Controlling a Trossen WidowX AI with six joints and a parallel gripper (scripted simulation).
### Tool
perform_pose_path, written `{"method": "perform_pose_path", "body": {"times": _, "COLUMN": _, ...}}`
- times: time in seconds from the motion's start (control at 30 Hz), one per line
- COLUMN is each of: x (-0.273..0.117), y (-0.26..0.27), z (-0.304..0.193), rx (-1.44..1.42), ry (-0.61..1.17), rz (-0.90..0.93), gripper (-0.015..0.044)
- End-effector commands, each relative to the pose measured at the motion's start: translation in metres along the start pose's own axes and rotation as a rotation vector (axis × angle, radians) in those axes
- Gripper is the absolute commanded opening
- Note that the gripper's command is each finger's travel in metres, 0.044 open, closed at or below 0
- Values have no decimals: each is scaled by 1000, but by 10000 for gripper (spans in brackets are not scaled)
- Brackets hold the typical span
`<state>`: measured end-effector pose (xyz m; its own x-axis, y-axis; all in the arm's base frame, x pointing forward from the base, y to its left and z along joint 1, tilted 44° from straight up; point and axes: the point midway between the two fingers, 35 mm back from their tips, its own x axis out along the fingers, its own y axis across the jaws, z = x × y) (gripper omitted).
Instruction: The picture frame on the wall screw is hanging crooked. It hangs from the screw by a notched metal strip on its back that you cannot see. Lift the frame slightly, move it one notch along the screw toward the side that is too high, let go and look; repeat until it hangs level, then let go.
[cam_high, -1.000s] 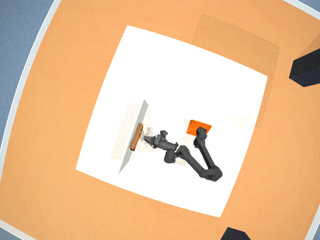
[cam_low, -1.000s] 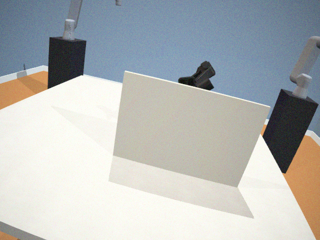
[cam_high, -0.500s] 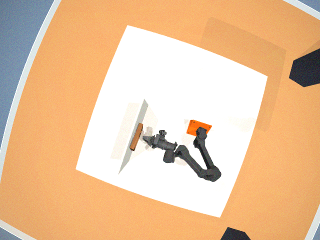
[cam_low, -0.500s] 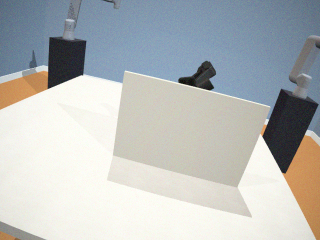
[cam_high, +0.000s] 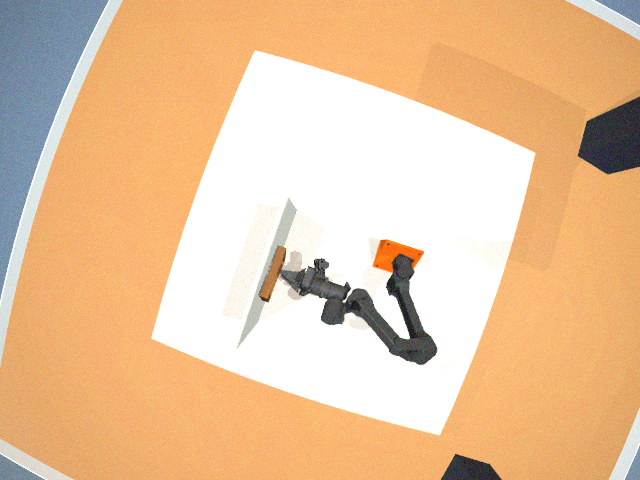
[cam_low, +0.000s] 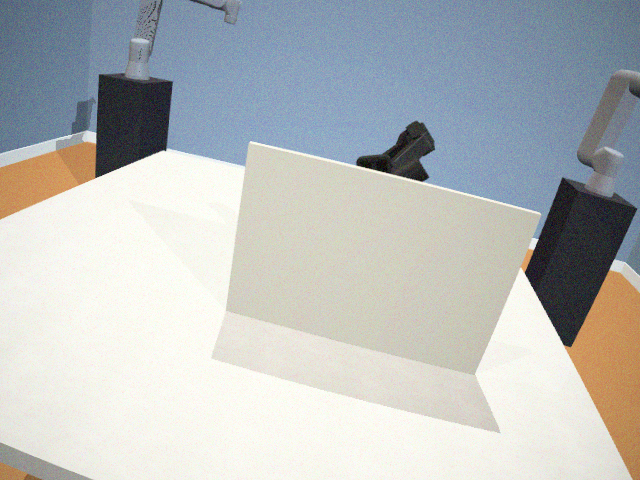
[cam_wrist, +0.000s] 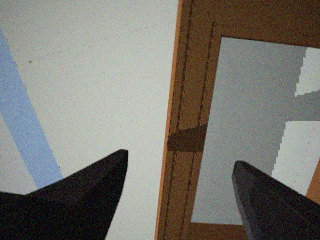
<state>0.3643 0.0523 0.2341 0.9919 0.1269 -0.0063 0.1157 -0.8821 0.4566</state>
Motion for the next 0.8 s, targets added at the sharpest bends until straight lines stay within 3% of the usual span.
{"method": "perform_pose_path", "body": {"times": 0.0, "x": 9, "y": 0, "z": -1, "rx": -5, "ry": 2, "rz": -2, "gripper": 260}}
{"method": "perform_pose_path", "body": {"times": 0.77, "x": 26, "y": 0, "z": 0, "rx": -5, "ry": 3, "rz": -2, "gripper": 260}}
